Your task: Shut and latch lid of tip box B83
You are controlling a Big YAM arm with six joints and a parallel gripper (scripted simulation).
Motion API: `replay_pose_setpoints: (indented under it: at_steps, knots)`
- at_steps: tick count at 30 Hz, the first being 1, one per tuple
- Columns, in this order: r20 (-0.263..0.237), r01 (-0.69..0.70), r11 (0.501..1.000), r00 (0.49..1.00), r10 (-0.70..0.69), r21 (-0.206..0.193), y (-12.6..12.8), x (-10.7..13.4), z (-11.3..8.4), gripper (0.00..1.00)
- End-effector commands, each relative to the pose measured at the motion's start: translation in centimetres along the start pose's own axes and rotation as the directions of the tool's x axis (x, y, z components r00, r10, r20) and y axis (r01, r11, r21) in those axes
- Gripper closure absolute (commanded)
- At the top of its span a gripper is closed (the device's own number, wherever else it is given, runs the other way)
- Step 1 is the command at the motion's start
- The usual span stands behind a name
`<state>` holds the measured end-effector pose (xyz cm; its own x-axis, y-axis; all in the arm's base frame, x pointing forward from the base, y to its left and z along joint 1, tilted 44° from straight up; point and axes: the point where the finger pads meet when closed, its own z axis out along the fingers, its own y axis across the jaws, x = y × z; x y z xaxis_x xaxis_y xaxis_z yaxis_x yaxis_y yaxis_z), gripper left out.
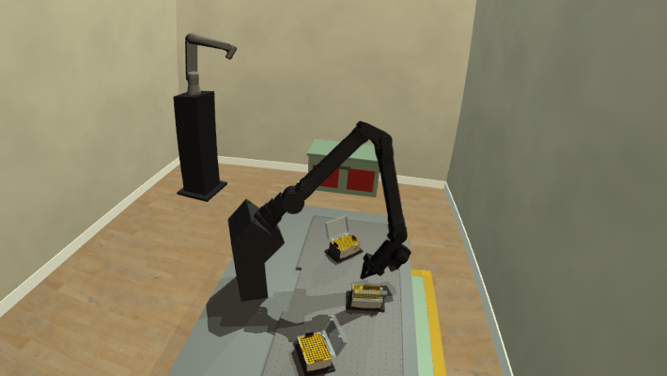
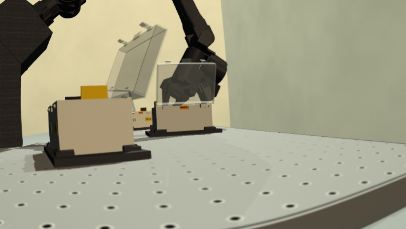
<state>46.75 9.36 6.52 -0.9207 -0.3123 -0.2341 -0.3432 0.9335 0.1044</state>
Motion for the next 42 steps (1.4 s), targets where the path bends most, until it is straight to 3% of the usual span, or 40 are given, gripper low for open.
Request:
replay_pose_setpoints:
  at_steps: [1,28,31,33,42]
  knots:
    - [0.014,-0.002,1.000,1.000,0.002,0.005,-0.2,-0.4,-0.4,1.00]
    - [0.014,-0.002,1.000,1.000,0.002,0.005,-0.2,-0.4,-0.4,1.00]
    - [0.012,-0.004,1.000,1.000,0.004,0.007,-0.6,1.0,-2.3,1.00]
    - [0.012,-0.004,1.000,1.000,0.004,0.007,-0.6,1.0,-2.3,1.00]
    - [0.012,-0.004,1.000,1.000,0.004,0.005,-0.5,3.3,-6.1,1.00]
